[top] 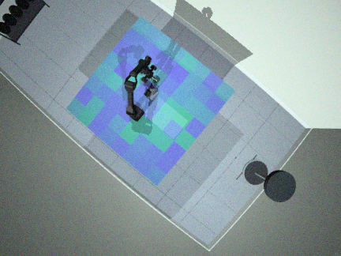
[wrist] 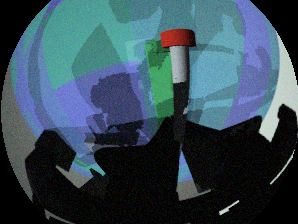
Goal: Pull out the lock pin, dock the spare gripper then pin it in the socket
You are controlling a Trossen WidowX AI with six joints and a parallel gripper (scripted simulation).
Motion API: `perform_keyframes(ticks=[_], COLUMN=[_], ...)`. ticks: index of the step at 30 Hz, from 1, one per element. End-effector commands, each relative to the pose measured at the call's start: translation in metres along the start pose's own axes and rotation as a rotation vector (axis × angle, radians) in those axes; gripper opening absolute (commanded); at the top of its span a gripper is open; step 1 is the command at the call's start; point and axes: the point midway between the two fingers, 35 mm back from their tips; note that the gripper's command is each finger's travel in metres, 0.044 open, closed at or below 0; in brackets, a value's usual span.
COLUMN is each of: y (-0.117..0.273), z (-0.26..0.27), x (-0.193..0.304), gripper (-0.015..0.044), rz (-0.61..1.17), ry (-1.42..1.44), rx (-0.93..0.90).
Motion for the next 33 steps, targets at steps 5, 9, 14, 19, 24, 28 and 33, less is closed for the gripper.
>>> perform_keyframes(ticks=[5, 9, 14, 19, 24, 28, 33], y=[0.034, 0.047, 0.044, 0.044, 0.046, 0.050, 0.055], z=[-0.002, -0.002, -0.002, -0.002, 0.002, 0.013, 0.027], x=[0.009, 0.013, 0.011, 0.011, 0.010, 0.010, 0.009], gripper=[0.0000, 0.0000, 0.0000, 0.0000, 0.0000, 0.0000, 0.0000], rz=[0.000, 0.000, -0.006, -0.005, -0.004, -0.005, -0.006], ry=[-0.005, -0.005, -0.004, -0.022, -0.028, -0.033, -0.041], rx=[0.010, 0.010, 0.013, 0.009, 0.008, 0.006, 0.002])
Point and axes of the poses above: the point midway between the two fingers, 35 mm back from their tips, its own y axis back along the fingers, its own z axis across the jaws, x = y × z, and after that the axes turned 5 degrees about -y, right-handed
